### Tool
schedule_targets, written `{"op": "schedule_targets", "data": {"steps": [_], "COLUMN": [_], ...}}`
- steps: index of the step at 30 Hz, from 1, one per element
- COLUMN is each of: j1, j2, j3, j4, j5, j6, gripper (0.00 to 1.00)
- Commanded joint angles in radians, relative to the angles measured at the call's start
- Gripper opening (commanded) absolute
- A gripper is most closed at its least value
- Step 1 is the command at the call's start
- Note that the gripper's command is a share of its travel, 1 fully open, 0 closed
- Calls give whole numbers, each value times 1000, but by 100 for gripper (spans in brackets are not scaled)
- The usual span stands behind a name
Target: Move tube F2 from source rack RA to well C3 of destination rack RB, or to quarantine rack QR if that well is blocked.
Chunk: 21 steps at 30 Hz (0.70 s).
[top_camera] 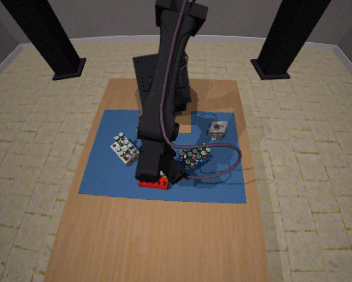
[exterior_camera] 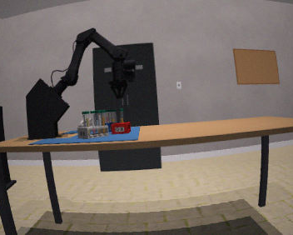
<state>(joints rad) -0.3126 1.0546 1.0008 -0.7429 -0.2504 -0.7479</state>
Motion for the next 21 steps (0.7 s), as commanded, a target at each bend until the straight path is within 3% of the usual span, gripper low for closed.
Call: {"op": "schedule_targets", "data": {"steps": [1, 4, 17, 21], "j1": [-21, -15, -270, -315], "j2": [-38, -21, -200, -219], "j3": [36, 18, -274, -304], "j4": [-63, -57, -23, -27], "j5": [-23, -19, -179, -211], "j6": [-16, -12, 222, 252], "gripper": [30, 30, 30, 30]}}
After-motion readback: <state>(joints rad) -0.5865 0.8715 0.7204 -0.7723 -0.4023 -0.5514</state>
